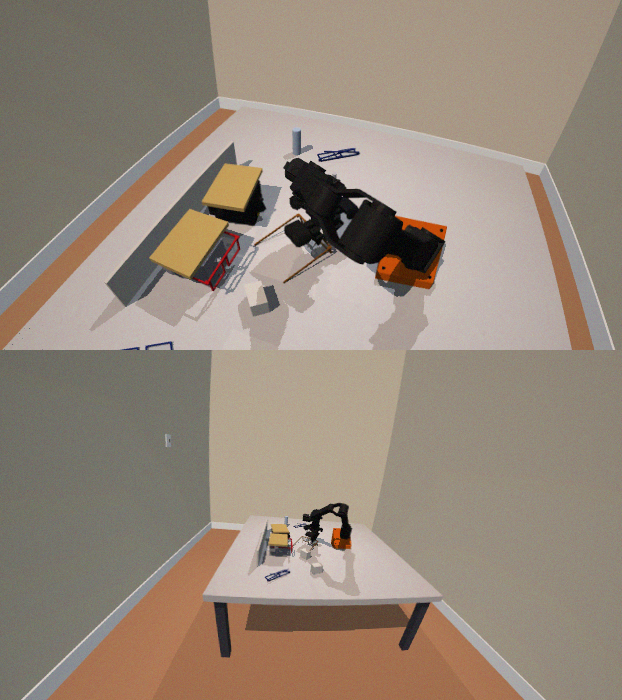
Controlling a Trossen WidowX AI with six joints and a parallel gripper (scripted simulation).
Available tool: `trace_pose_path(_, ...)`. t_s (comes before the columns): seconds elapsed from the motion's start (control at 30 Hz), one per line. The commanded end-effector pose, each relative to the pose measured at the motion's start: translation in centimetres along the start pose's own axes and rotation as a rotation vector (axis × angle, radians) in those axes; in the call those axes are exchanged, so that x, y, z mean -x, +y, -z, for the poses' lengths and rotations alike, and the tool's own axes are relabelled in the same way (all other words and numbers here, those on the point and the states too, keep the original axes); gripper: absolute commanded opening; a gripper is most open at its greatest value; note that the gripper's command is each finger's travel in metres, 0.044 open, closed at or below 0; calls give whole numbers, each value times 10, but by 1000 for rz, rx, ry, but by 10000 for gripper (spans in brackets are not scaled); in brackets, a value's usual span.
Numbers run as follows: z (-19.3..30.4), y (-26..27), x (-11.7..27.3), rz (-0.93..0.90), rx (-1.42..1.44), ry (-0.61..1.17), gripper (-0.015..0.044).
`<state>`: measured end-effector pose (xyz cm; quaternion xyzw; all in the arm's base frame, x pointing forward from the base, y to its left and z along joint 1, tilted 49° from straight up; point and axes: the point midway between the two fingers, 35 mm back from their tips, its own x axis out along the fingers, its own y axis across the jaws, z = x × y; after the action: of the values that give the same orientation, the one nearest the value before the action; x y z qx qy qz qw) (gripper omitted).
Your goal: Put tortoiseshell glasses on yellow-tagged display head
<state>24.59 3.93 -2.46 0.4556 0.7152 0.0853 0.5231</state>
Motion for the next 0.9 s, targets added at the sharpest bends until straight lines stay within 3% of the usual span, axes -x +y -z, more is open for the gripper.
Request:
trace_pose_path(0.0,0,3,2,-2,0,-1,107)
trace_pose_path(0.43,0,11,10,-6,-4,1,107)
trace_pose_path(0.63,0,-1,53,-4,-4,0,107)
trace_pose_path(0.73,0,-1,56,-4,-4,0,107)
trace_pose_path(0.87,-1,1,49,-10,-13,-4,200)
